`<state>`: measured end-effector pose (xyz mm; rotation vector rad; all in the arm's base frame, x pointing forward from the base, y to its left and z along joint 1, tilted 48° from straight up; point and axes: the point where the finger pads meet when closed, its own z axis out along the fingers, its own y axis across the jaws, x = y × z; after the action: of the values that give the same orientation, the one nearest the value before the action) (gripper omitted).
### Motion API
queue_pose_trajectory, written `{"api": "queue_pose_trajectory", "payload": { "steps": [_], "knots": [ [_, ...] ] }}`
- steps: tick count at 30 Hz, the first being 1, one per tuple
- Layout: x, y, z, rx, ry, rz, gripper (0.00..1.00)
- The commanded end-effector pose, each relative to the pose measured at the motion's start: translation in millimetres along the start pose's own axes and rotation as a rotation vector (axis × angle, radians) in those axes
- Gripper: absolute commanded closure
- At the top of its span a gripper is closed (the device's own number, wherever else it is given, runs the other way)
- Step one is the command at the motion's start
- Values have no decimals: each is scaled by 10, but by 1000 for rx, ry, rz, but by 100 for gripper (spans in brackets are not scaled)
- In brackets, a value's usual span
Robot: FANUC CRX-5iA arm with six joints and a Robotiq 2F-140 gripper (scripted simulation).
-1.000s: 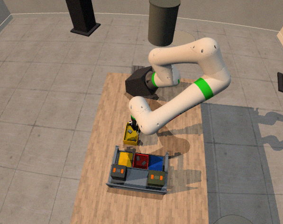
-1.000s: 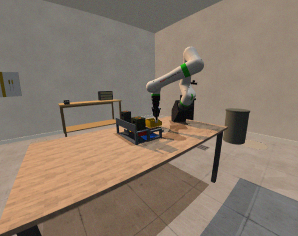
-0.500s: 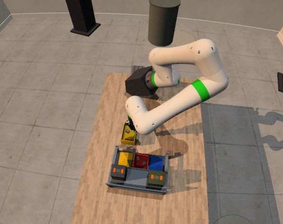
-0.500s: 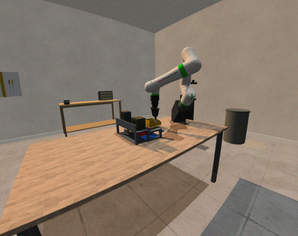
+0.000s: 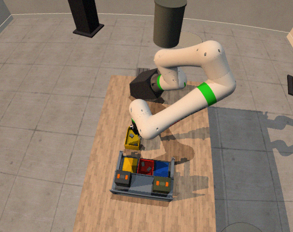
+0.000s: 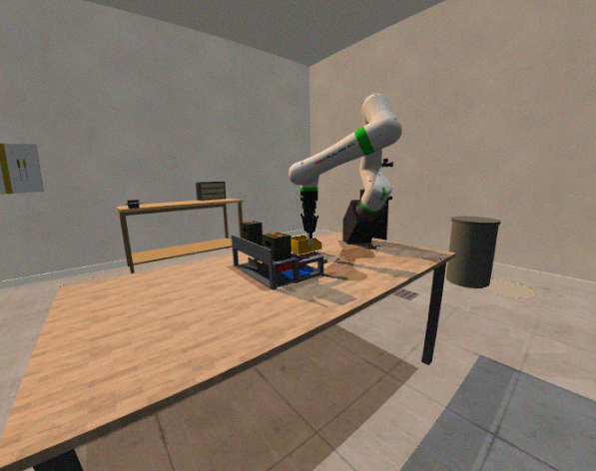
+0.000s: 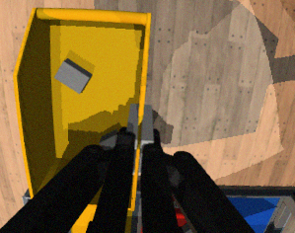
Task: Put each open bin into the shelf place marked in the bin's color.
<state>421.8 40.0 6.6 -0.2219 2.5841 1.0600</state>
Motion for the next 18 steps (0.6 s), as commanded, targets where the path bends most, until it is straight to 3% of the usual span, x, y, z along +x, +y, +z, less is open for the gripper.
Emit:
{"api": "queue_pose_trajectory", "payload": {
  "steps": [1,18],
  "knots": [
    [-1,-2,-2,0,0,0,100],
    [-15,-3,-2,0,0,0,100]
  ]
}}
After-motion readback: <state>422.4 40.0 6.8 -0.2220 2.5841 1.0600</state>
